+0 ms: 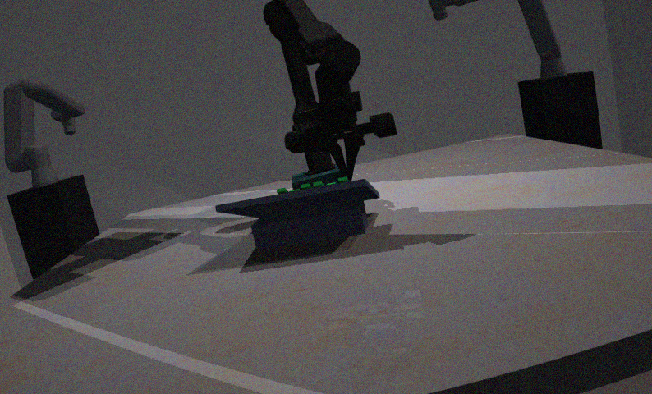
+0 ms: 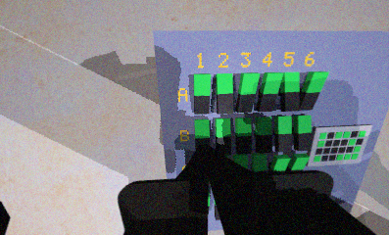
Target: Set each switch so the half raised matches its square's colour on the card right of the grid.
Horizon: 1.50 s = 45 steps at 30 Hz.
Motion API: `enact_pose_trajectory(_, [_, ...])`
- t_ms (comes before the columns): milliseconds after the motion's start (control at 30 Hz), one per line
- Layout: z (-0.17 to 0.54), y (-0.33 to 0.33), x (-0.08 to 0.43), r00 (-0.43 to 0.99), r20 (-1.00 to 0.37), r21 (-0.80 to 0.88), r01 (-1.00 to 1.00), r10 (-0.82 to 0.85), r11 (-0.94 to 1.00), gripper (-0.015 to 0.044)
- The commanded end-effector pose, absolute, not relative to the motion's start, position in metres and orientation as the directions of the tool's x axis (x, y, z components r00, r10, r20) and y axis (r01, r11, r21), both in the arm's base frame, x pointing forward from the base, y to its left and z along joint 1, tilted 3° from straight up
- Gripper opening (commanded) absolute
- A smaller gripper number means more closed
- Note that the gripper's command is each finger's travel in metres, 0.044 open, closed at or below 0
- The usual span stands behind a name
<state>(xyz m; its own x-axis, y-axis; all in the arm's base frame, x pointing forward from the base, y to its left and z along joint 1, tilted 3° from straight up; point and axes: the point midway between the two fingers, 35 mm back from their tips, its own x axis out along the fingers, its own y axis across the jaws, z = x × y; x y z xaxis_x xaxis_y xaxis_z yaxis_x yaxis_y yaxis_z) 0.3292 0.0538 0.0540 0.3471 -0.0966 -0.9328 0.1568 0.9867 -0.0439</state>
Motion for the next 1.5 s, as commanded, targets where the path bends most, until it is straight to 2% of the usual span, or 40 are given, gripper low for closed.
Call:
enact_pose_trajectory(0, [0.053, 0.054, 0.330, 0.349, -0.932, -0.044, 0.153, -0.096, 0.987, 0.0000])
enact_pose_trajectory(733, [0.051, 0.054, 0.331, 0.349, -0.932, -0.044, 0.153, -0.096, 0.987, 0.0000])
enact_pose_trajectory(900, [0.109, 0.059, 0.312, 0.326, -0.941, -0.044, 0.154, -0.092, 0.987, 0.0000])
enact_pose_trajectory(1033, [0.112, 0.060, 0.311, 0.324, -0.942, -0.044, 0.153, -0.092, 0.987, 0.0000])
enact_pose_trajectory(1300, [0.116, -0.018, 0.299, 0.323, -0.941, -0.051, 0.153, -0.099, 0.987, 0.0000])
enact_pose_trajectory(1467, [0.105, -0.021, 0.303, 0.331, -0.938, -0.051, 0.153, -0.100, 0.987, 0.0000])
